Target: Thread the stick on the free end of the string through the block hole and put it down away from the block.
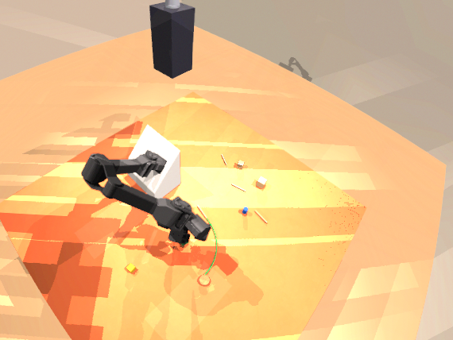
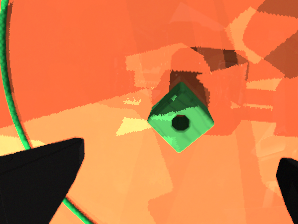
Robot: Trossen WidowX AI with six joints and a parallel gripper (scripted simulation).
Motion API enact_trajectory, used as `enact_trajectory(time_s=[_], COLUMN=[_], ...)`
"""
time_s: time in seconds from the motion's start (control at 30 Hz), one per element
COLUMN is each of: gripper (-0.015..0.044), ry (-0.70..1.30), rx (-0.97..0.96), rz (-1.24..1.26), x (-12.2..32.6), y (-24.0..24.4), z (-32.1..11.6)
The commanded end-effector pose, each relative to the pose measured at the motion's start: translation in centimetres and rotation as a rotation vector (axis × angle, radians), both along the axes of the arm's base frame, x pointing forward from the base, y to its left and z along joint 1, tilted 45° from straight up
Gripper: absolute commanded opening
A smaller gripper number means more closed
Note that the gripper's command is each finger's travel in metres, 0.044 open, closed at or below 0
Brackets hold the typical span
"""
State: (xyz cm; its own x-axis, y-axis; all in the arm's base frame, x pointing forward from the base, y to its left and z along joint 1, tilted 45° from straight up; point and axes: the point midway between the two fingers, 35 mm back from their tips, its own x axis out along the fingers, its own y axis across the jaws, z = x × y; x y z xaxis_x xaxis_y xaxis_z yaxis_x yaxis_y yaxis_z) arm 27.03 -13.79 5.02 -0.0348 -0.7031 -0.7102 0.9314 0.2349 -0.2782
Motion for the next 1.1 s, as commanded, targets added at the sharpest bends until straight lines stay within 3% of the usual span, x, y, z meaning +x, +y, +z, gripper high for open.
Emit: enact_trajectory(time_s=[0.0, 0.47, 0.73, 1.07], gripper=[0.0440, 0.0440, 0.0240, 0.0240], ry=[-0.518, -0.518, -0.518, -0.518], rx=[-0.032, -0.032, -0.032, -0.031], rz=[-0.522, -0.522, -0.522, -0.523], x=[-0.05, -0.05, -0.05, -0.03], y=[0.16, 0.16, 0.16, 0.05], z=[0.52, 0.52, 0.52, 0.40])
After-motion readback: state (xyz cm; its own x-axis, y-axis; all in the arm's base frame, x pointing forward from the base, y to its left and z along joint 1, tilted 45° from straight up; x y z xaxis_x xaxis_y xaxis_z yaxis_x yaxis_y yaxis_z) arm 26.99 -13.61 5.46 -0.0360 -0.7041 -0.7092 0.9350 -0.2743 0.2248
